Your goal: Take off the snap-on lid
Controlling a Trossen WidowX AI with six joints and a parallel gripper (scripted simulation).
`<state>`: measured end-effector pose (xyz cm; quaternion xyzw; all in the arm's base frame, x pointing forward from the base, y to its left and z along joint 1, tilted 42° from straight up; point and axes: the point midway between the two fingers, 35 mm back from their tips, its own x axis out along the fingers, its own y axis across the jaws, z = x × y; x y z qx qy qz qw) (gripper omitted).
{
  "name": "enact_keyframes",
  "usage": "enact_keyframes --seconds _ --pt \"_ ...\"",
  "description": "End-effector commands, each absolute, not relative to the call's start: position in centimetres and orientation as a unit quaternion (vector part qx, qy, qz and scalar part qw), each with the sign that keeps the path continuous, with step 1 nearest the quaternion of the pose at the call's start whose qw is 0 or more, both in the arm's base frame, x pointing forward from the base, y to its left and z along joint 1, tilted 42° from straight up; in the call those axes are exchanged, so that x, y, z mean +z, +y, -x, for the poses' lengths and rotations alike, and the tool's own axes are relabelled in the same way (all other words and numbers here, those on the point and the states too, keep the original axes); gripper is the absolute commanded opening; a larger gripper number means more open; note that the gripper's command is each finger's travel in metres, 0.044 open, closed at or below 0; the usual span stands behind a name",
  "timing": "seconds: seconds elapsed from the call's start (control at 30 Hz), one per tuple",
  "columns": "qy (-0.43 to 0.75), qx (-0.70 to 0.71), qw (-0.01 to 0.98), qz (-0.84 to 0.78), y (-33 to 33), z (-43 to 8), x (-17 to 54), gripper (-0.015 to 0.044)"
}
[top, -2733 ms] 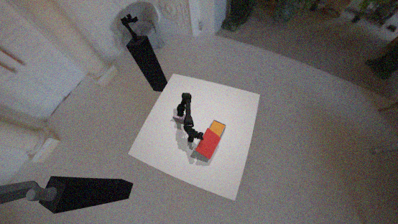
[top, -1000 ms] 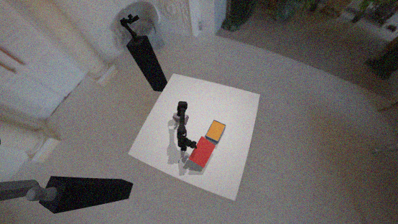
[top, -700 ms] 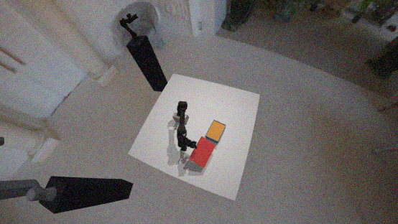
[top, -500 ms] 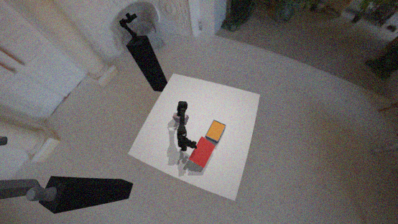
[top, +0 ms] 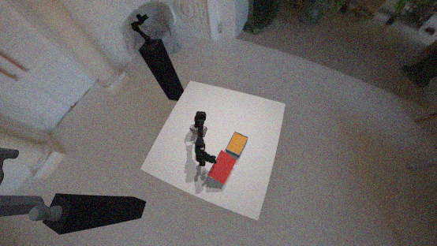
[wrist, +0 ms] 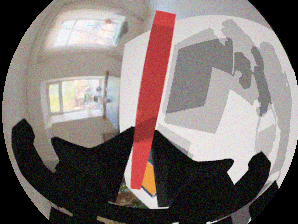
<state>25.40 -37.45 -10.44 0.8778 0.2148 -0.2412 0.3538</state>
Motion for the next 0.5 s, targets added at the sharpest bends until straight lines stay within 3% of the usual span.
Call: enact_keyframes --seconds 0.0,0.47 --pt "0.212 -0.239 0.354 -0.879 -37.36 -25.47 -10.55 0.0000" --pt "0.212 -0.239 0.354 -0.879 -36.64 -25.59 -11.41 0.0000"
